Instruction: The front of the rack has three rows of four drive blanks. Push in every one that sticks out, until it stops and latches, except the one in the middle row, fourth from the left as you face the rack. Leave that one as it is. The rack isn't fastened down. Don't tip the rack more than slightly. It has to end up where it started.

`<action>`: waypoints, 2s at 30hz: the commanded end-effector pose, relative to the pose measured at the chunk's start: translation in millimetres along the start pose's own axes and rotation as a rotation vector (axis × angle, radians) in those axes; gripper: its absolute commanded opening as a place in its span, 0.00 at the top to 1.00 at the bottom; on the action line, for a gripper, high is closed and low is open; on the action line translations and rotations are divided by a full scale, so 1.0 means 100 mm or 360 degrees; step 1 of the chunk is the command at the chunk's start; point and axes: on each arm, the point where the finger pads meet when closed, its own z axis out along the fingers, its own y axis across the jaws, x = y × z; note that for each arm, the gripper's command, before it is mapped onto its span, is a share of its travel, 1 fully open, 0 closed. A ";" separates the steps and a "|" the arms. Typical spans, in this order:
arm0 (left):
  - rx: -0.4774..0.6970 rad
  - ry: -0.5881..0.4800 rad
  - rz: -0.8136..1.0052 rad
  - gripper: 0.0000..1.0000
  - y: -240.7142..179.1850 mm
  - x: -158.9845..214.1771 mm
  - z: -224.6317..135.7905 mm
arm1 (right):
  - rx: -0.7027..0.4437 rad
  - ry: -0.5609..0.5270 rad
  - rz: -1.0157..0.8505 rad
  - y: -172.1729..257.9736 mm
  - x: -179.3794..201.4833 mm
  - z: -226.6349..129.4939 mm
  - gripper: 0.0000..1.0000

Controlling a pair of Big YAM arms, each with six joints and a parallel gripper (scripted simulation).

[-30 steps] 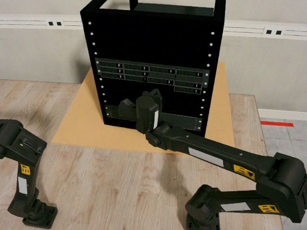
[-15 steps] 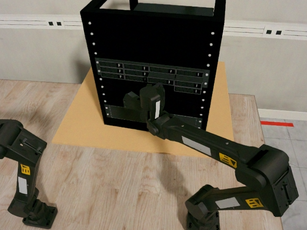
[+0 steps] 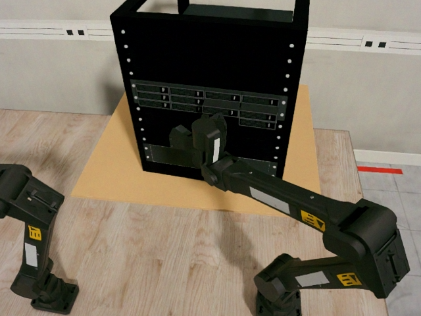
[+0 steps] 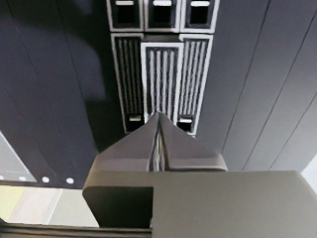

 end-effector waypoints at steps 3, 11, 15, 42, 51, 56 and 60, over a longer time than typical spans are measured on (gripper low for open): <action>0.0003 -0.0087 -0.0022 0.00 0.01 -0.38 -0.03 | 0.0051 0.0002 0.0074 -0.31 -0.03 0.04 1.00; 0.0003 -0.0087 -0.0022 0.00 0.01 -0.38 -0.03 | 0.0048 0.0002 0.0069 -0.29 -0.03 0.04 1.00; 0.0003 -0.0087 -0.0022 0.00 0.01 -0.38 -0.03 | 0.0048 0.0002 0.0069 -0.29 -0.03 0.04 1.00; 0.0003 -0.0087 -0.0022 0.00 0.01 -0.38 -0.03 | 0.0072 -0.0012 0.0092 -0.30 -0.09 0.28 1.00; 0.0003 -0.0087 -0.0022 0.00 0.01 -0.38 -0.03 | 0.0098 0.0012 0.0113 -0.42 -0.05 0.50 1.00; 0.0003 -0.0087 -0.0022 0.00 0.01 -0.38 -0.03 | 0.0099 0.0012 0.0112 -0.42 -0.04 0.56 1.00; 0.0003 -0.0087 -0.0022 0.00 0.01 -0.38 -0.03 | 0.0079 0.0008 0.0091 -0.32 -0.04 0.55 1.00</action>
